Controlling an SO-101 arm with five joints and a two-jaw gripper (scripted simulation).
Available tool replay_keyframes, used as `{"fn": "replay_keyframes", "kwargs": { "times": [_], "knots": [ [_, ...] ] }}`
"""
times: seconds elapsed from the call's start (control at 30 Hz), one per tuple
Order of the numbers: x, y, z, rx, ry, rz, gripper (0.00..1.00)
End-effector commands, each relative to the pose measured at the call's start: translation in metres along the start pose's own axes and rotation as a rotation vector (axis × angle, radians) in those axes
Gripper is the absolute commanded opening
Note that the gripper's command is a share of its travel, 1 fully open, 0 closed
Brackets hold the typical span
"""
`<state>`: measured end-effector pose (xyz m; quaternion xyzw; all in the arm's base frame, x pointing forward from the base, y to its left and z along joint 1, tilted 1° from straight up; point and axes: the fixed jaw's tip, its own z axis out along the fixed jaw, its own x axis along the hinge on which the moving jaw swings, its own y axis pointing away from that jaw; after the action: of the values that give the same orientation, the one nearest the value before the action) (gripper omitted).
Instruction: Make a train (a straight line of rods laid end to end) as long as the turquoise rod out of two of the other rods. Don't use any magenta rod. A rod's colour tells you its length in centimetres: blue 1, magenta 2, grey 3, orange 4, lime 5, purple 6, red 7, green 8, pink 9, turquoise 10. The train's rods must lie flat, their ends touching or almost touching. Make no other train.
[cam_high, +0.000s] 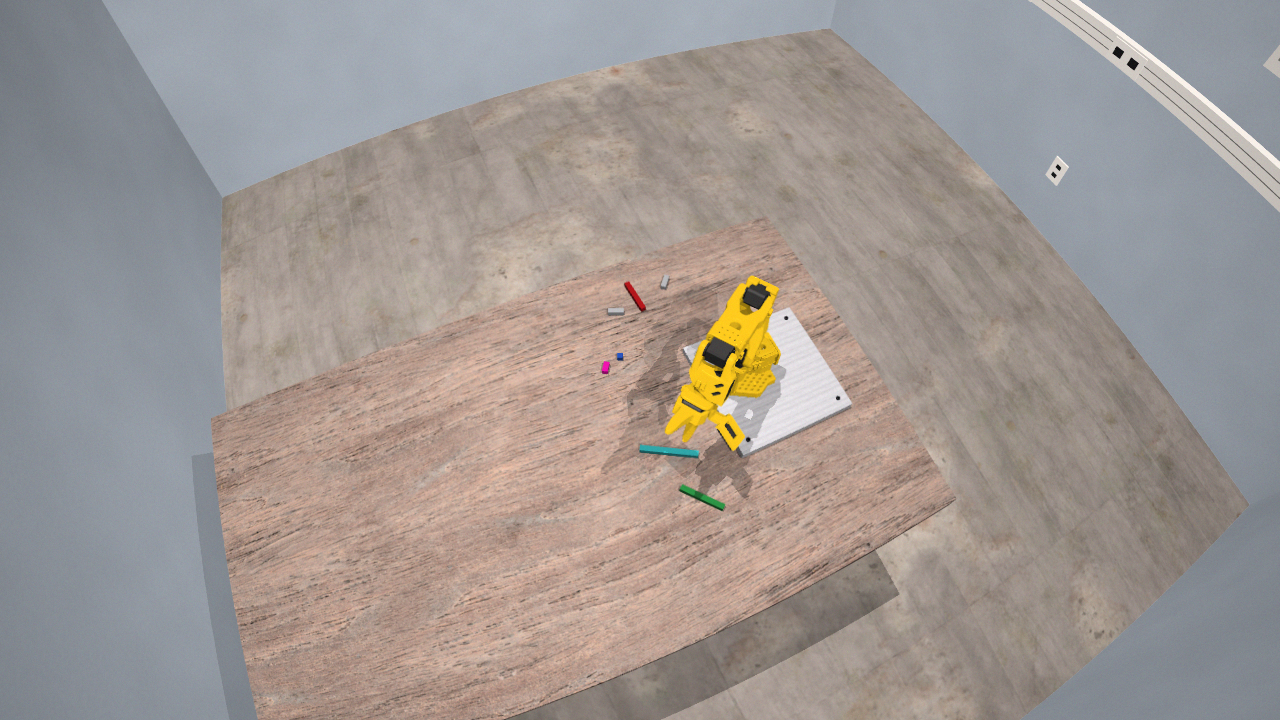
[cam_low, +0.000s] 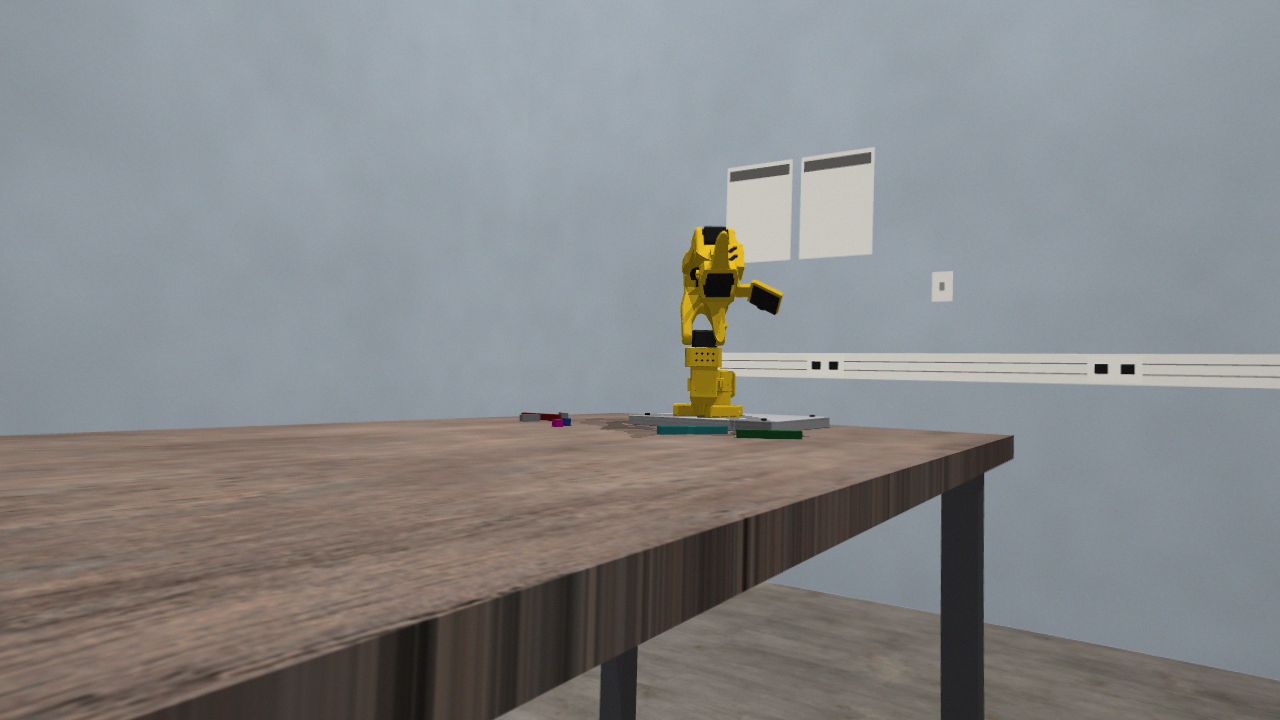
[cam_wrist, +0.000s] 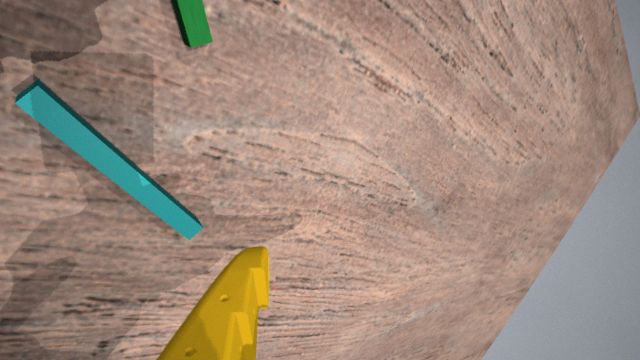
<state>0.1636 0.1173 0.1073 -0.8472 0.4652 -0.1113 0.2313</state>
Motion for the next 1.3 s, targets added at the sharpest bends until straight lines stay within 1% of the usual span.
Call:
{"fn": "replay_keyframes", "kwargs": {
  "times": [0.0,0.43,0.5,0.53,1.0,1.07,1.1,1.27],
  "knots": [
    [0.001,0.001,0.000,-0.003,0.000,0.000,1.00],
    [0.005,0.010,0.001,-0.039,0.012,0.000,1.00],
    [0.005,0.010,0.001,-0.039,0.012,0.000,1.00],
    [0.003,0.006,0.000,-0.022,0.008,0.001,1.00],
    [0.007,0.015,0.001,-0.058,0.019,0.039,1.00],
    [0.007,0.015,0.001,-0.058,0.019,0.039,1.00],
    [0.006,0.011,0.000,-0.038,0.014,0.024,1.00],
    [0.006,0.011,0.000,-0.037,0.014,0.017,1.00]
  ]
}}
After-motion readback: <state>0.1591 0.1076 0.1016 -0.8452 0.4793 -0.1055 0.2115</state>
